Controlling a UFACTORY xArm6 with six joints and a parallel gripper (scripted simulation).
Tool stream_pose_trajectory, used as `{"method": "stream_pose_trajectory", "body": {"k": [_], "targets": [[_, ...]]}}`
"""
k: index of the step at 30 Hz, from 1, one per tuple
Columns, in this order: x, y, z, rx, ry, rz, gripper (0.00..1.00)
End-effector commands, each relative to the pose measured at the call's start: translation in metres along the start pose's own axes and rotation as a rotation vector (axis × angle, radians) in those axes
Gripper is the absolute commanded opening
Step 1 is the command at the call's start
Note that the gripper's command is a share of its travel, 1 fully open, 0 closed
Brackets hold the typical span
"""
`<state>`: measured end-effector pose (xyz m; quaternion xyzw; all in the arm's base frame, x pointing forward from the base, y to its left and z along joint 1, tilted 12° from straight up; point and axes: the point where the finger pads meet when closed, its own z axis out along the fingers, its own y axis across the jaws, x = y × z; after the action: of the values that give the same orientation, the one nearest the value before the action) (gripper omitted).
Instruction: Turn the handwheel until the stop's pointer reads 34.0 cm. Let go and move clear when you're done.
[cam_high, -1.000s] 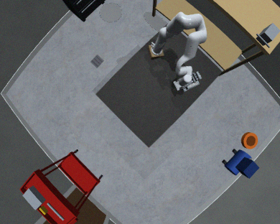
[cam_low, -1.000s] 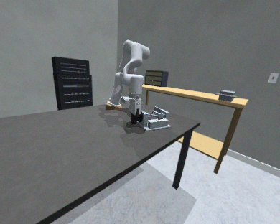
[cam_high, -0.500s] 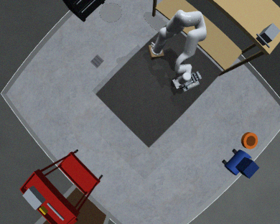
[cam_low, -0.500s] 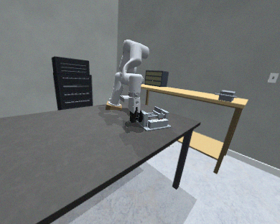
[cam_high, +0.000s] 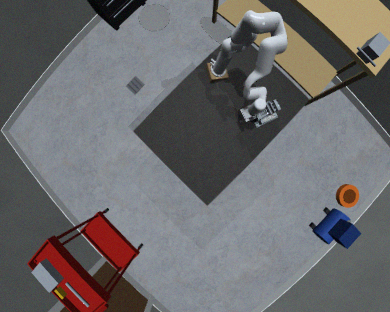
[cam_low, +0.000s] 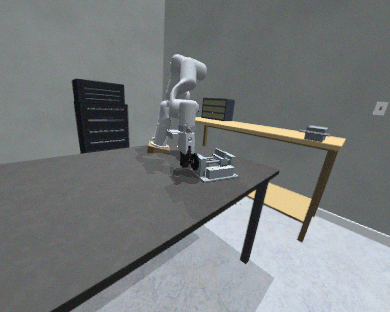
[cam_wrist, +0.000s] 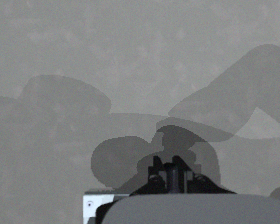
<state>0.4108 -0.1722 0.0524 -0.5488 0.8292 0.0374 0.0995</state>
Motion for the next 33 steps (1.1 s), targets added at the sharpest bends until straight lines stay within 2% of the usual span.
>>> {"method": "stream_pose_trajectory", "body": {"k": [1,33], "targets": [[0.000,0.002,-0.007,0.002,0.000,0.000,0.06],[0.000,-0.006,-0.033,0.002,0.000,0.000,0.06]]}}
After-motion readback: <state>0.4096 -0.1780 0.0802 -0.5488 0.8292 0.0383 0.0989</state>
